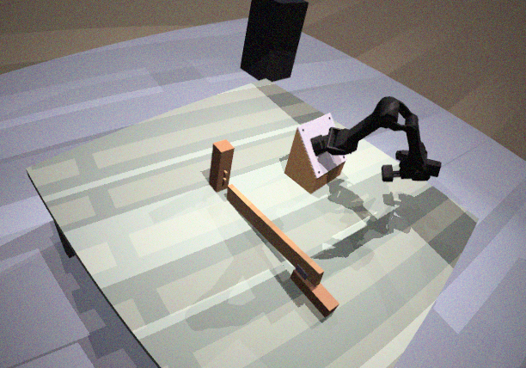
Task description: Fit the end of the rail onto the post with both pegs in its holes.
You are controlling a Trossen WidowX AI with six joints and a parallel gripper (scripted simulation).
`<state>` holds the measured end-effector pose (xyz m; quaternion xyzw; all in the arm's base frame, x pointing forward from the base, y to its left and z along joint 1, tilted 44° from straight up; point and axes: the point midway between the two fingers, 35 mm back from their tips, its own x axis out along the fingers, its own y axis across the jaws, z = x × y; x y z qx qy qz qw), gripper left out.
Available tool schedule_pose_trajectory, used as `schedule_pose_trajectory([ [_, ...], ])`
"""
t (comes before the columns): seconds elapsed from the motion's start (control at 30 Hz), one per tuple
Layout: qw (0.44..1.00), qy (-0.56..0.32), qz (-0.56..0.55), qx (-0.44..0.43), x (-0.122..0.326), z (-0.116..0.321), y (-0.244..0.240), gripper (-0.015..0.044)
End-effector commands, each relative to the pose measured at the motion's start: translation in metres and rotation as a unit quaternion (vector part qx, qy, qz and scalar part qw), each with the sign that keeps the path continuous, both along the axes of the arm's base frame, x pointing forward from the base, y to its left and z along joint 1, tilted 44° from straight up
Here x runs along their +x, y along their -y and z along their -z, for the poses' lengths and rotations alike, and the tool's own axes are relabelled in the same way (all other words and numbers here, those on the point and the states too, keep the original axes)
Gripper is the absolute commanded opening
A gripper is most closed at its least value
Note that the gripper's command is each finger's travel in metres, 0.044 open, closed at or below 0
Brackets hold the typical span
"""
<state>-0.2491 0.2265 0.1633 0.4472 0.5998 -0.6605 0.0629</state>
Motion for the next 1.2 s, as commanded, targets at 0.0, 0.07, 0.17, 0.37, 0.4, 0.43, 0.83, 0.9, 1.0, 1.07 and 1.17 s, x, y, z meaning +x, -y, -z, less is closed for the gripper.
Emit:
schedule_pose_trajectory([
  [0.0,0.998,-0.01,0.064,0.002,0.022,-0.008,-0.03,0.044],
  [0.07,0.994,-0.017,0.104,0.002,0.039,-0.013,-0.047,0.044],
  [0.17,0.986,-0.027,0.164,0.004,0.066,-0.02,-0.071,0.044],
  [0.37,0.956,-0.049,0.288,0.012,0.134,-0.036,-0.113,0.044],
  [0.4,0.95,-0.052,0.308,0.013,0.146,-0.039,-0.118,0.044],
  [0.43,0.943,-0.055,0.328,0.015,0.159,-0.041,-0.123,0.044],
  [0.83,0.844,-0.073,0.531,0.031,0.32,-0.059,-0.146,0.044],
  [0.9,0.826,-0.073,0.558,0.032,0.347,-0.06,-0.144,0.044],
  [1.0,0.8,-0.071,0.595,0.032,0.387,-0.06,-0.137,0.044],
  [1.07,0.782,-0.069,0.618,0.032,0.413,-0.06,-0.13,0.044],
  [1.17,0.755,-0.067,0.651,0.031,0.452,-0.059,-0.116,0.044],
])
